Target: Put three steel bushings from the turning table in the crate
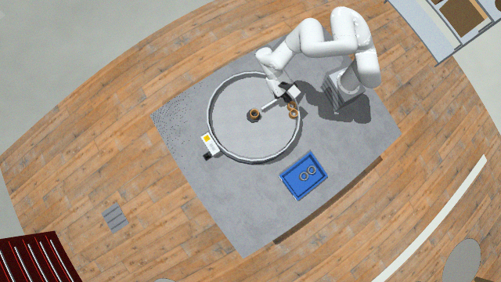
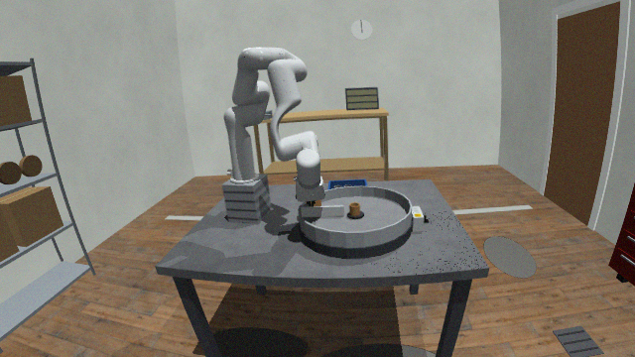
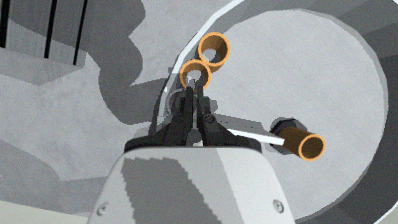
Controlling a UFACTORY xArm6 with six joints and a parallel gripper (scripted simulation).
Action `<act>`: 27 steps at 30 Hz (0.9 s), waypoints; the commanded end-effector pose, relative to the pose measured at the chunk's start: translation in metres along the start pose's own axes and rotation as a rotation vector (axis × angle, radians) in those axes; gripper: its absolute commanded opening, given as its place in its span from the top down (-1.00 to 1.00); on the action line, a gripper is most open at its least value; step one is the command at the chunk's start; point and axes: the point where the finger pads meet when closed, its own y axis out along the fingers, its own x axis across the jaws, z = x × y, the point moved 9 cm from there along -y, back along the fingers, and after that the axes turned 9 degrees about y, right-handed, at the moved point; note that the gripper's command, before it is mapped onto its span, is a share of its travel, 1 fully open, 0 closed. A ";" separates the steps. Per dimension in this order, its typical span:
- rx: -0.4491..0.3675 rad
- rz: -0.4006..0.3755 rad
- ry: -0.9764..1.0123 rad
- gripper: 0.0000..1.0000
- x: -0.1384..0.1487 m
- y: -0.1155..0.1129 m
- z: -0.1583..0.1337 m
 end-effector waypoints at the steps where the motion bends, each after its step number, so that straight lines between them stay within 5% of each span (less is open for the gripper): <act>1: -0.002 -0.001 -0.001 1.00 0.000 -0.001 0.000; 27: -0.002 -0.001 -0.001 1.00 0.000 -0.004 0.003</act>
